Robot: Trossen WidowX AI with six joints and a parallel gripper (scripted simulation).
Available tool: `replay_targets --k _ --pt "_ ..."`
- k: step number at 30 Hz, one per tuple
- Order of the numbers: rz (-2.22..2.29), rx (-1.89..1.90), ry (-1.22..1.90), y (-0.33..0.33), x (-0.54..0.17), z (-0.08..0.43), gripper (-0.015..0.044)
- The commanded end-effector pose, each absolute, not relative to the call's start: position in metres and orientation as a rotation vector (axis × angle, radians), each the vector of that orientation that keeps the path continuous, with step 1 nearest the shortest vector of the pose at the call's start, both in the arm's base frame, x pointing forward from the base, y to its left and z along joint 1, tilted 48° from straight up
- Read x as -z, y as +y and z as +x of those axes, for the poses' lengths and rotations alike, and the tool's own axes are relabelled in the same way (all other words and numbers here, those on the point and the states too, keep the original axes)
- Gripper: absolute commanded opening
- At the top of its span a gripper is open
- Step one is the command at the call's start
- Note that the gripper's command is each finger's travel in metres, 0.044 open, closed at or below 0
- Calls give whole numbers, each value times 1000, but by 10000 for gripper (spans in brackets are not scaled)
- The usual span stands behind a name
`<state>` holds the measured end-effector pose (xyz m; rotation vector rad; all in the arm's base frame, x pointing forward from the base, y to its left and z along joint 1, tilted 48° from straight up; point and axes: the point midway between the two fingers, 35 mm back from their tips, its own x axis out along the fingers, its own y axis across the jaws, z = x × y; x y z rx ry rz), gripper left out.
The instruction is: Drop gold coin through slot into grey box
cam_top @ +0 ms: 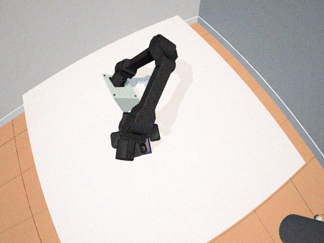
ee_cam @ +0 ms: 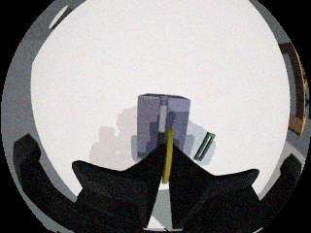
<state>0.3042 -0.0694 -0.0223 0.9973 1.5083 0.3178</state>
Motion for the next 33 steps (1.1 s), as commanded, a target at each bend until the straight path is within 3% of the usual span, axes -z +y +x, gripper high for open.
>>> replay_targets --k 1,33 --pt "993 -321 1511 -68 22 305 0" --pt "997 -315 1513 -59 22 308 0"
